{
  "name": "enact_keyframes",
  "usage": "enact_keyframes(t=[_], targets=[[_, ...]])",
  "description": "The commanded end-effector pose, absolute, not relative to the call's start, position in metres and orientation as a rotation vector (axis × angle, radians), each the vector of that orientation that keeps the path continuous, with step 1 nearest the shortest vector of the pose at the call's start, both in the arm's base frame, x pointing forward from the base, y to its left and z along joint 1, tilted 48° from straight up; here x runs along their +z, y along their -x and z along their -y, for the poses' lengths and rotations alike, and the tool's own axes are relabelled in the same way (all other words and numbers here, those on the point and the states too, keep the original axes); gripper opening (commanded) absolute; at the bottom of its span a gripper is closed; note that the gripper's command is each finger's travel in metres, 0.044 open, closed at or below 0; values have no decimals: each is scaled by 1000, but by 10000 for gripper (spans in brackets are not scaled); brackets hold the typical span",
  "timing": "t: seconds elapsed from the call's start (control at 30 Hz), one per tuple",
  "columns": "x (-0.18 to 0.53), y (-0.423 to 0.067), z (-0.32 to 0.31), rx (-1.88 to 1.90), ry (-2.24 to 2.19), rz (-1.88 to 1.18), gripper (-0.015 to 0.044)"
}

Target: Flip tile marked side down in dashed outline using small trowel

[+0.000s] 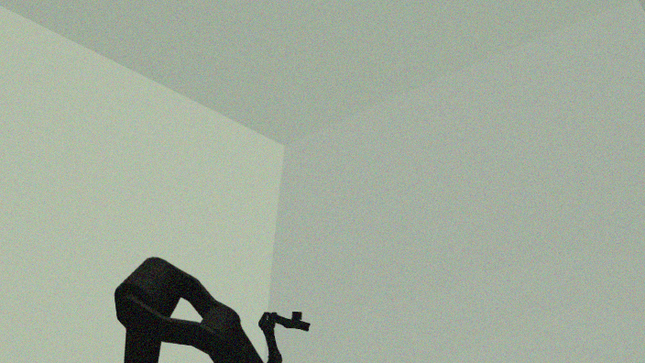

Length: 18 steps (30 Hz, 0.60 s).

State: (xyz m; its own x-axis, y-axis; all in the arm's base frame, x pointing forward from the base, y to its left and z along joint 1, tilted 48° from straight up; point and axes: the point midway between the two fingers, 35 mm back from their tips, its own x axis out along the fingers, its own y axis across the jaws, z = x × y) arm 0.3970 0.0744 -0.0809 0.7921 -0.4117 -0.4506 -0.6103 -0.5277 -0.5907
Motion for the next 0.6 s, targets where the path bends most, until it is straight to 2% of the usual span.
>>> enact_keyframes(t=[0.0,0.57], targets=[[-84,-399,-73,331,2201,-736,0],[-99,-400,-55,330,2203,-736,0]])
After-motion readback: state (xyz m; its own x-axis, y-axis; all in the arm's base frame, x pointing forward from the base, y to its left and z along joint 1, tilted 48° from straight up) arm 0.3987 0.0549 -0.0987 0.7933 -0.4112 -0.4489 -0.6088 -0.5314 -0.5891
